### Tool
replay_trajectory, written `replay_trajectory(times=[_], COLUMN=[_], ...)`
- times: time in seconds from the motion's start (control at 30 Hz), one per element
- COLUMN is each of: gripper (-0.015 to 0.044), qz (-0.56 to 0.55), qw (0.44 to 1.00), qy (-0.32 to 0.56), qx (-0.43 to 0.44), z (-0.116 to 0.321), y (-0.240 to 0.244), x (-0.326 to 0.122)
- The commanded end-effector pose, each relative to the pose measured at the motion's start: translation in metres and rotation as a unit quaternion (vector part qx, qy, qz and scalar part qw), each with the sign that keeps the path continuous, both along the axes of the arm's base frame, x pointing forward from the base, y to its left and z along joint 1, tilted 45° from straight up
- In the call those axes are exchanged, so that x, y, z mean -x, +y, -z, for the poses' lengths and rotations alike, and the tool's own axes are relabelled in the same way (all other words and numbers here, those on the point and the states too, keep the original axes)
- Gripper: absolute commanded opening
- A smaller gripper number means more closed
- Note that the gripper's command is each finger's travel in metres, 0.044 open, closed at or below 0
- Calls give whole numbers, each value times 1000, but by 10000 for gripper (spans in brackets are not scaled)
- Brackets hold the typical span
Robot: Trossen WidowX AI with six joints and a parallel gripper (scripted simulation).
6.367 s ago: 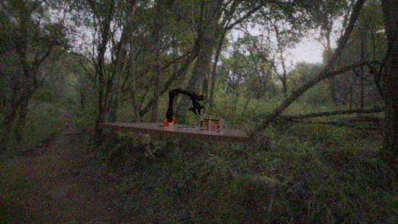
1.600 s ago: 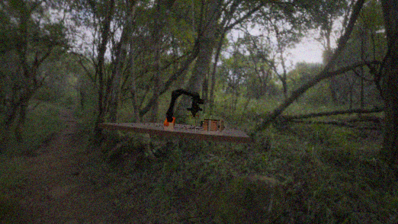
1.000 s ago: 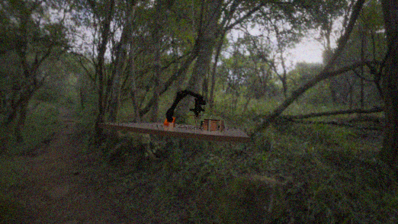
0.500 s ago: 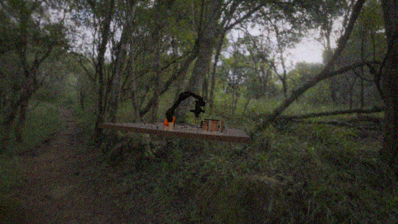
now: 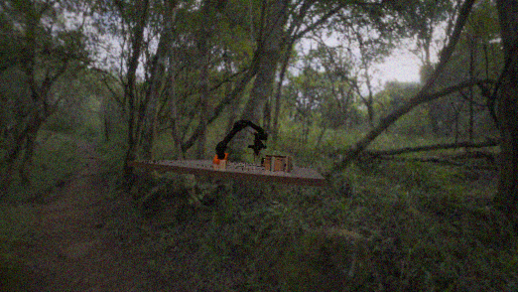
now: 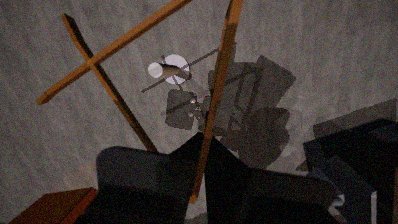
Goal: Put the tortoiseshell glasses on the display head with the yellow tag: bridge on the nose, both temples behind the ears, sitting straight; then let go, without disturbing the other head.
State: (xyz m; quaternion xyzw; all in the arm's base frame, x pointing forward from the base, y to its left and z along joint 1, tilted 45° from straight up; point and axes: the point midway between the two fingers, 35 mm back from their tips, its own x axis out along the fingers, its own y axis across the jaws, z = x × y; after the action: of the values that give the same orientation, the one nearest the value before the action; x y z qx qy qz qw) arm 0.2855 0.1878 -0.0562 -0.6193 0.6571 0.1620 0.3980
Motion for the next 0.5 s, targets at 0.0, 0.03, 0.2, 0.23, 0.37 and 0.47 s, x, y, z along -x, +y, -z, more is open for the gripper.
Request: replay_trajectory(times=[0.0,0.03,0.2,0.23,0.37,0.47], gripper=[0,0,0,0,0,0], qz=[-2,-2,-2,-2,-2,-2], qw=[1000,1000,1000,1000,1000,1000], qy=[1,1,1,1,1,1], qx=[4,4,5,5,5,5], z=[14,17,25,25,24,22], y=[-16,-19,-28,-28,-29,-31], x=[-1,-1,-1,-1,-2,-3])
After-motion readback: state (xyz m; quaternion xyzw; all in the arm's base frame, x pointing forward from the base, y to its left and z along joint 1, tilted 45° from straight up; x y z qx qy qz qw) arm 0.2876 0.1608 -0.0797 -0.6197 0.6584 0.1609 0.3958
